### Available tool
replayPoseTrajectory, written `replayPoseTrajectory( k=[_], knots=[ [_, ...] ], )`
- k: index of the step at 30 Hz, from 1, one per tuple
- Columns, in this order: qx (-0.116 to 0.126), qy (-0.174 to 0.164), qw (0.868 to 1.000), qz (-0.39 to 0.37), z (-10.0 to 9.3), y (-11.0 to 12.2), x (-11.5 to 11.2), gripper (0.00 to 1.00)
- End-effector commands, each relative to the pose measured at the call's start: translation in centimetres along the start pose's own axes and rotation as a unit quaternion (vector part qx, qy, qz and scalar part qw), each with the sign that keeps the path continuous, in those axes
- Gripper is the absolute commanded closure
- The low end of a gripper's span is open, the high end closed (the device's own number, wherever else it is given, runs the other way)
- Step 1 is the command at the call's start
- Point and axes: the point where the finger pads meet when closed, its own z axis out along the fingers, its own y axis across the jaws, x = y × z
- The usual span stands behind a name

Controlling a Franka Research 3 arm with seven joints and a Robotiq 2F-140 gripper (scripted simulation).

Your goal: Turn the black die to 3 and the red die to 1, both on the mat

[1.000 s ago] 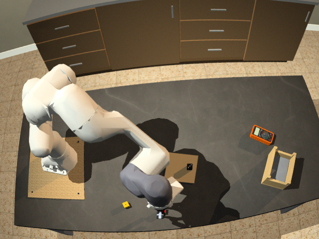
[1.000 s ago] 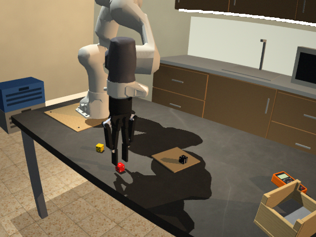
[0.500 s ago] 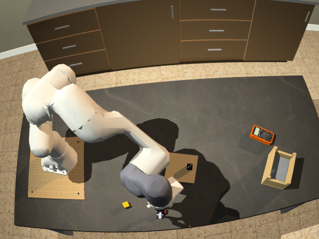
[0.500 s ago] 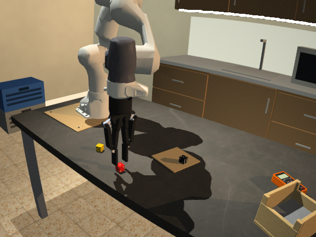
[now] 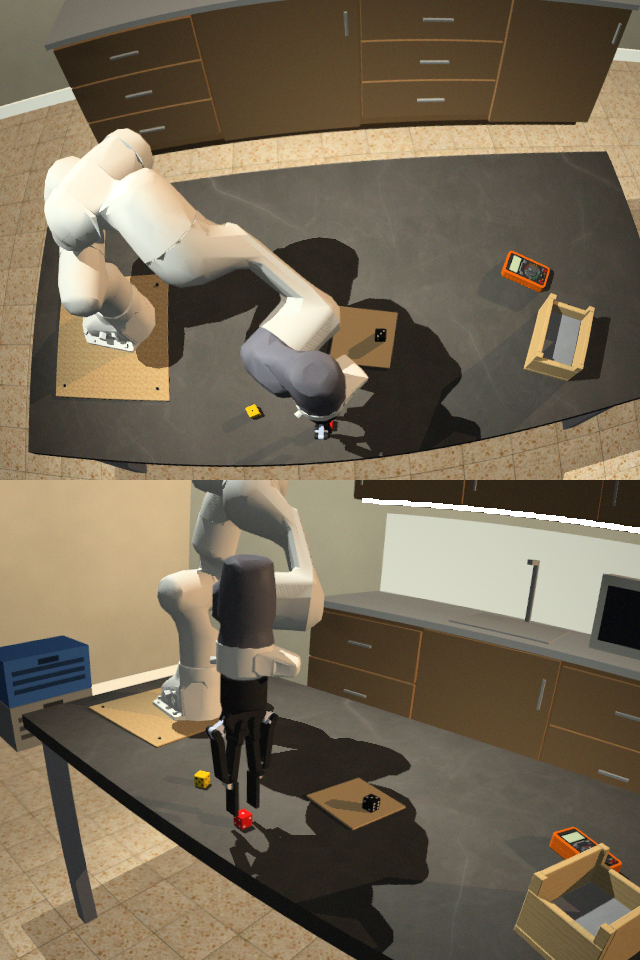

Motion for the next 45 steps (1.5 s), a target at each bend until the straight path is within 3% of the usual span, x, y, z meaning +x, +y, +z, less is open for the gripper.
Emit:
replayPoseTrajectory(
  k=[1, 26, 45],
  knots=[
    [0.0, 0.001, 1.0, -0.003, 0.1, 0.0, 0.0, 0.68],
    [0.0, 0.001, 1.0, -0.003, 3.1, 0.0, 0.0, 0.68],
    [0.0, 0.001, 1.0, -0.003, 3.2, 0.0, 0.0, 0.68]
  ],
)
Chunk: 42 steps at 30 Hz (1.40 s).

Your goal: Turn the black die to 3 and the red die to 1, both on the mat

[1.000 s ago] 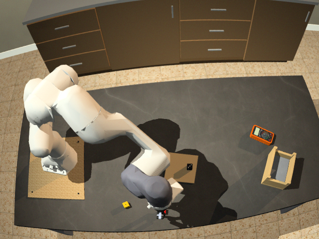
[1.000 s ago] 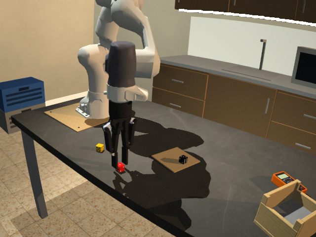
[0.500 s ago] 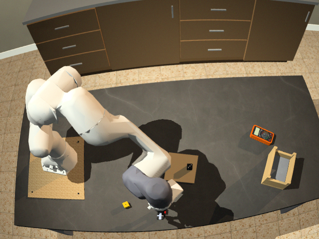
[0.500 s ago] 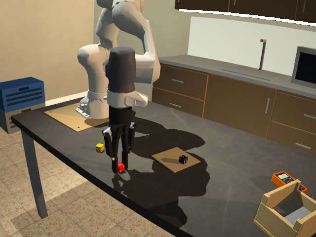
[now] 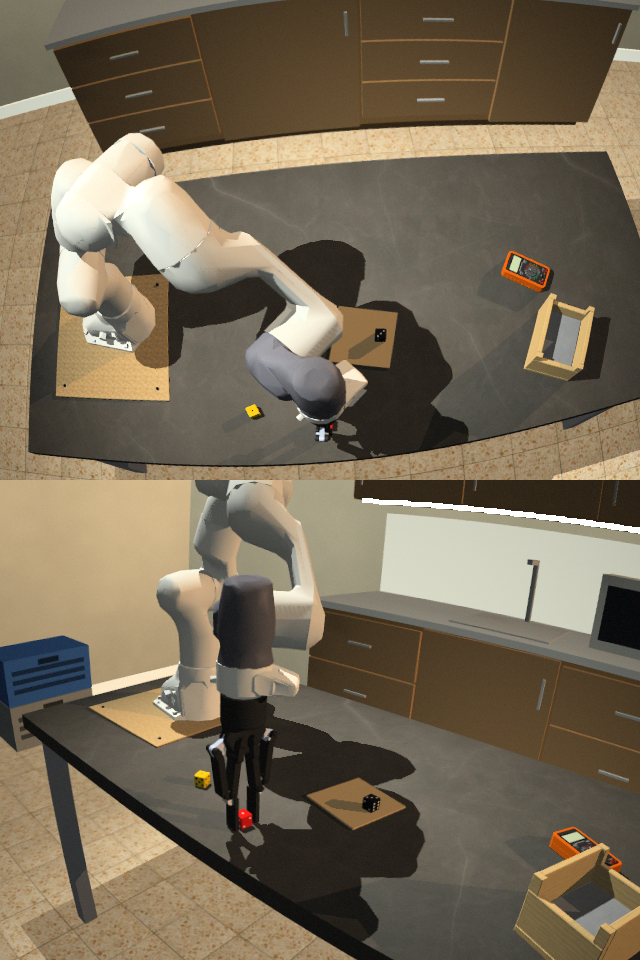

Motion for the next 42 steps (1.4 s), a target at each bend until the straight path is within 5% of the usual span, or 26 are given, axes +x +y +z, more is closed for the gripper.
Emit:
replayPoseTrajectory(
  k=[1, 20, 21, 42],
  knots=[
    [0.0, 0.001, 1.0, -0.003, 0.04, 0.03, 0.02, 0.68],
    [0.0, 0.001, 1.0, -0.003, 0.04, 0.03, 0.02, 0.68],
    [0.0, 0.001, 1.0, -0.003, 0.04, 0.03, 0.02, 0.79],
    [0.0, 0.001, 1.0, -0.003, 0.04, 0.03, 0.02, 0.79]
  ],
)
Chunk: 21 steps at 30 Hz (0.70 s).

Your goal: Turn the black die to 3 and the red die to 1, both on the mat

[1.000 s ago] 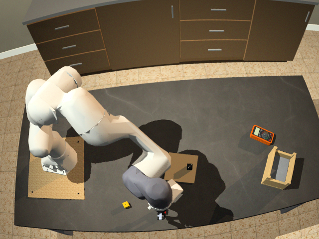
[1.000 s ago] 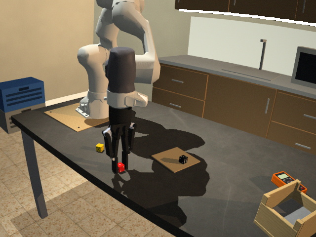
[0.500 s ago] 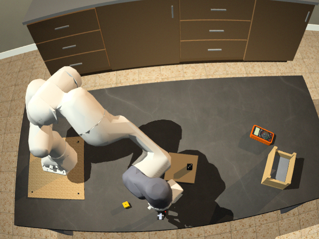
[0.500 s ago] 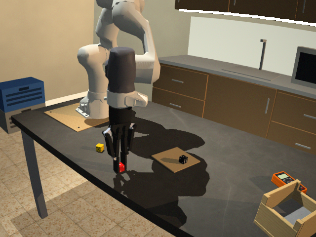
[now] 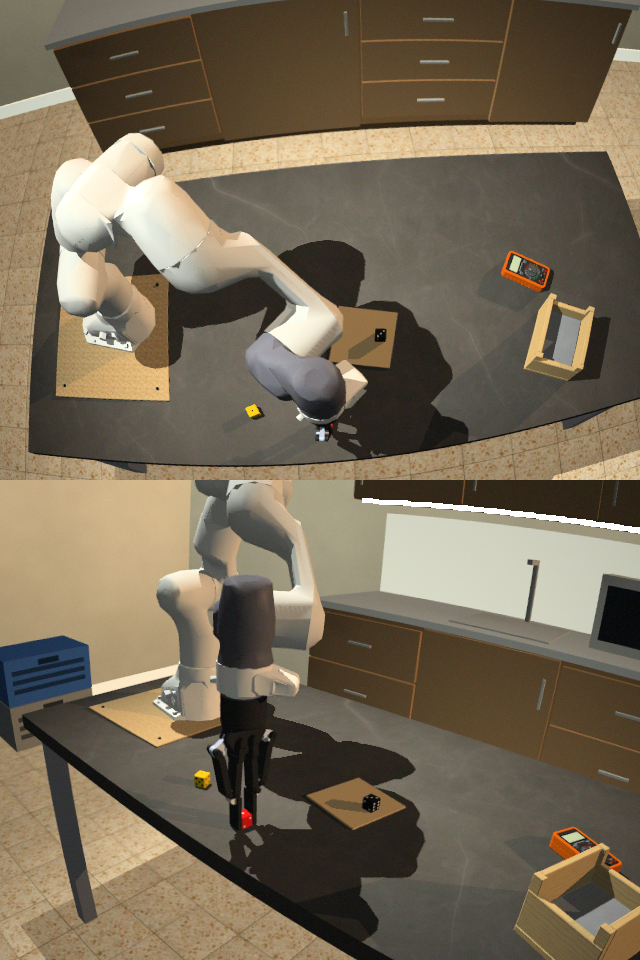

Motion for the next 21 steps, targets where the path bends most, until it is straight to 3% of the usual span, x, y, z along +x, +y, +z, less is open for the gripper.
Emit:
replayPoseTrajectory(
  k=[1, 16, 21],
  knots=[
    [-0.001, 0.0, 1.0, -0.003, 0.1, 0.0, 0.0, 0.79],
    [-0.001, 0.0, 1.0, -0.003, 0.0, 0.0, 0.0, 0.79],
    [-0.001, 0.0, 1.0, -0.003, -1.5, 0.0, 0.0, 0.79]
  ],
)
